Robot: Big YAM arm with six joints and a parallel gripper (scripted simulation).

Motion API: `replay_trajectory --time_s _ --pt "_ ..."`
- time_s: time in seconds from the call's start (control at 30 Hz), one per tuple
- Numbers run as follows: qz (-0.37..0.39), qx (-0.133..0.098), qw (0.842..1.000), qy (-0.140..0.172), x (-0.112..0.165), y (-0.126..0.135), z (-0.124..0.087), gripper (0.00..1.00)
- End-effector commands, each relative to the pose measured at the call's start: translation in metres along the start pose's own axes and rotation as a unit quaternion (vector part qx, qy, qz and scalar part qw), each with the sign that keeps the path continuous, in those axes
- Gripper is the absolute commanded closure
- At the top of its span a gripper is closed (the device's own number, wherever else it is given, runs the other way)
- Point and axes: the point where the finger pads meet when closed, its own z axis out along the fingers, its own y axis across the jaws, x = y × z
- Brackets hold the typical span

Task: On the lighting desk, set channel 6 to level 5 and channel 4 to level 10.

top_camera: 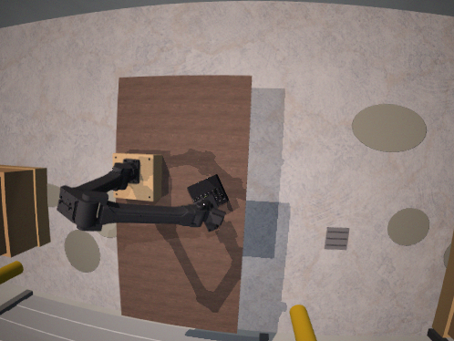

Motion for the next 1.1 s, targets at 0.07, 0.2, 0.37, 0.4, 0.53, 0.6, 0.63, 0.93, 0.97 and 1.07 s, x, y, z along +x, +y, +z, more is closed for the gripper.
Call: replay_trajectory --time_s 0.07,0.2,0.37,0.4,0.53,0.6,0.63,0.93,0.97,1.07 --pt "0.004 -0.009 1.000 -0.011 -0.003 0.007 -0.004 1.00" --pt "0.003 -0.004 1.000 -0.006 0.000 0.005 0.000 1.00" --pt "0.004 -0.002 1.000 -0.005 0.000 0.004 0.006 1.00" --pt "0.004 -0.002 1.000 -0.005 0.000 0.004 0.007 1.00" --pt "0.005 -0.003 1.000 -0.006 -0.001 0.004 0.009 1.00" --pt "0.005 -0.003 1.000 -0.006 -0.001 0.003 0.010 1.00" --pt "0.005 -0.003 1.000 -0.006 -0.001 0.003 0.011 1.00" --pt "0.005 -0.003 1.000 -0.005 -0.001 0.003 0.013 1.00" --pt "0.005 -0.004 1.000 -0.006 -0.002 0.003 0.012 1.00" --pt "0.005 -0.005 1.000 -0.007 -0.002 0.004 0.011 1.00"
